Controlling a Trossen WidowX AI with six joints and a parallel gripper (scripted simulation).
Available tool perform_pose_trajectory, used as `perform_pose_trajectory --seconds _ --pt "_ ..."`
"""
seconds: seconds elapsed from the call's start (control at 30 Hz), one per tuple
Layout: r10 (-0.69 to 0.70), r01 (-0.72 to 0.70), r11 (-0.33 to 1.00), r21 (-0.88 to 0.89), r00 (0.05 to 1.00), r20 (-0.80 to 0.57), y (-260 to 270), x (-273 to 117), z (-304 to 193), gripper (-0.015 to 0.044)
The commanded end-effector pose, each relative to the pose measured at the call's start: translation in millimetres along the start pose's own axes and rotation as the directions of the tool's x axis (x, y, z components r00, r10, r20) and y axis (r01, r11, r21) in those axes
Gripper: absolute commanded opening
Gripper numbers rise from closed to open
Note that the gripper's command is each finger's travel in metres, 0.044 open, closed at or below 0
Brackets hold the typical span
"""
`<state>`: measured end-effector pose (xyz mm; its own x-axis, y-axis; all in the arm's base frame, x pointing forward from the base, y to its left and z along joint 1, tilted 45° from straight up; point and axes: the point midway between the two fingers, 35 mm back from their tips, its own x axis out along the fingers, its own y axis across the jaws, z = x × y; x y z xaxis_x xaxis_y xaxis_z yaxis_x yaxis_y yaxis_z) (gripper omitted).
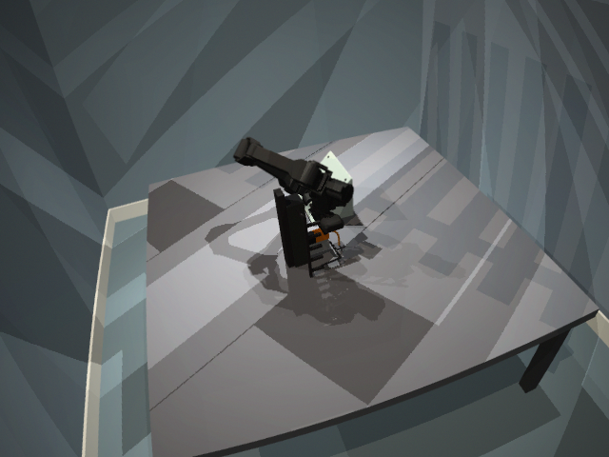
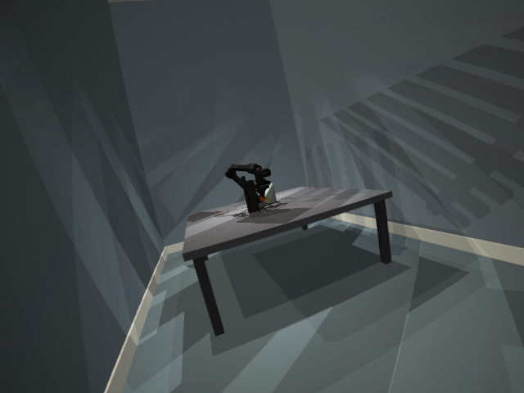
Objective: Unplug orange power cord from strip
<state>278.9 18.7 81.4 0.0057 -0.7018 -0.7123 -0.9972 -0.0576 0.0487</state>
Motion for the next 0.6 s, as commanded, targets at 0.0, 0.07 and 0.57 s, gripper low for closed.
perform_pose_trajectory --seconds 0.0,0.07,0.57 --pt "0.000 0.000 1.000 -0.001 1.000 0.000 0.0 -0.5 0.0 0.0048" --pt "0.000 0.000 1.000 -0.001 1.000 0.000 0.0 -0.5 0.0 0.0035" --pt "-0.001 0.001 1.000 -0.002 1.000 0.001 -1.3 -0.9 12.1 0.0000"
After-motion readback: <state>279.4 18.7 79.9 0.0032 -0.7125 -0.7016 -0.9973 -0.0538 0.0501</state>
